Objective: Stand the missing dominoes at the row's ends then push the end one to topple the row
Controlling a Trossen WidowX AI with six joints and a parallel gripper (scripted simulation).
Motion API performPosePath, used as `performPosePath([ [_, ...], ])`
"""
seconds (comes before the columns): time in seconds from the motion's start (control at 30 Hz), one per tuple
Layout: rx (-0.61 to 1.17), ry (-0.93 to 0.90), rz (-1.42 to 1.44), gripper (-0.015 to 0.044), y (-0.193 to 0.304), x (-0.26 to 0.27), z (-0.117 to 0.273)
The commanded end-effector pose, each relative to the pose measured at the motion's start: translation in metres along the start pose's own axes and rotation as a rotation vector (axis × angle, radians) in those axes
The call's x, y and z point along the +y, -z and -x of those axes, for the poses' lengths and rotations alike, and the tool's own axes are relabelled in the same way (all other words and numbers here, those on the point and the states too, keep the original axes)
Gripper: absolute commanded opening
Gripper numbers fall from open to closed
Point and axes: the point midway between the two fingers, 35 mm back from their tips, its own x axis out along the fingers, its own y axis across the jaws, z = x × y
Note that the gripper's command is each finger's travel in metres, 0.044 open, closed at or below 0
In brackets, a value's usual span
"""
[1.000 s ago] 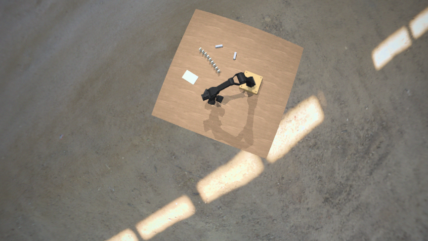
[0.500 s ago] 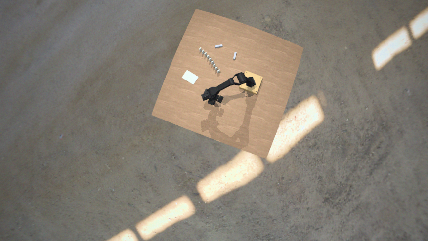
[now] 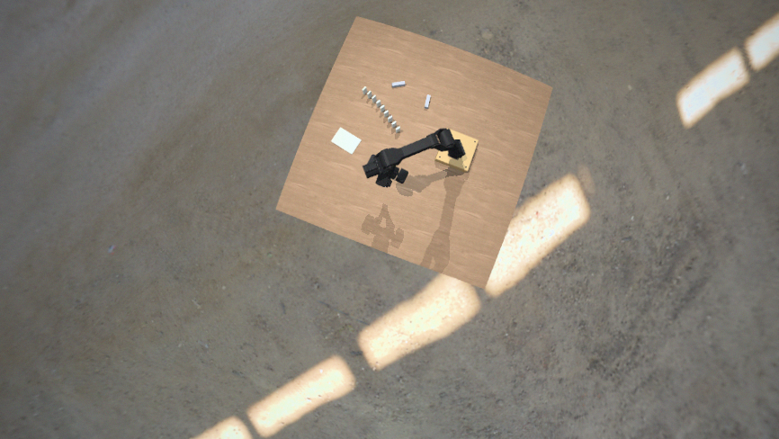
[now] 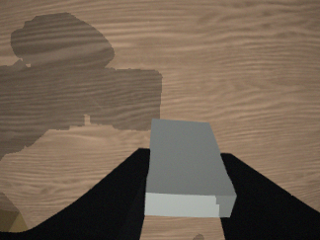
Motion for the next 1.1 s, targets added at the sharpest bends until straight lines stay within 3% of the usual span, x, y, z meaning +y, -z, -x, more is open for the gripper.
performPosePath([
  [0.0,0.019,-0.017,-0.023,0.0107,0.004,0.000,-0.003],
  [0.3,0.034,0.003,-1.092,0.0107,0.131,-0.047,0.001],
  [0.63,0.037,0.028,-2.045,0.0107,0.240,-0.043,0.002],
  [1.07,0.037,0.030,-2.083,0.0107,0.244,-0.043,-0.006],
])
